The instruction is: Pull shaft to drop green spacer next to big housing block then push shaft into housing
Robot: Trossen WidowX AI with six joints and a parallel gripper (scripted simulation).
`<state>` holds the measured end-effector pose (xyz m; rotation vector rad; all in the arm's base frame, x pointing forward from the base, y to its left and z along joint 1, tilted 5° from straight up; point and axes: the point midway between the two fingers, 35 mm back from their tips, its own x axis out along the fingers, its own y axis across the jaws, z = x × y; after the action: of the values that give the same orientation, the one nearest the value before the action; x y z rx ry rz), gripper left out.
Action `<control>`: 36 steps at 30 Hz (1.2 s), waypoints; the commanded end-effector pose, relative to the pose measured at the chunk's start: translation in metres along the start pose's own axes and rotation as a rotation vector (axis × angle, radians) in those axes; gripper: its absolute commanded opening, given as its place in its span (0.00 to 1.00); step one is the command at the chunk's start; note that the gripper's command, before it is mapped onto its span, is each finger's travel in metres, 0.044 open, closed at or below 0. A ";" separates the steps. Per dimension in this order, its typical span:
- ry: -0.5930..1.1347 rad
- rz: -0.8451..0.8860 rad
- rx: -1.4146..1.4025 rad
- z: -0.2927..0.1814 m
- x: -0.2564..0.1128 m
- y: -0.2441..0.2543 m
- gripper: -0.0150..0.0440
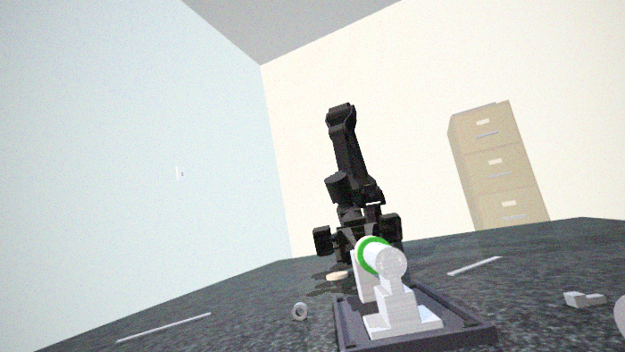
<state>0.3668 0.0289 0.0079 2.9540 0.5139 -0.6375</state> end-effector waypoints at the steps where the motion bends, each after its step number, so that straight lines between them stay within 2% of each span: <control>1: 0.000 -0.002 -0.004 0.000 -0.001 0.000 0.25; 36: 0.000 -0.002 -0.004 0.002 -0.004 0.000 0.25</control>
<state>0.3632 0.0276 0.0075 2.9538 0.5139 -0.6380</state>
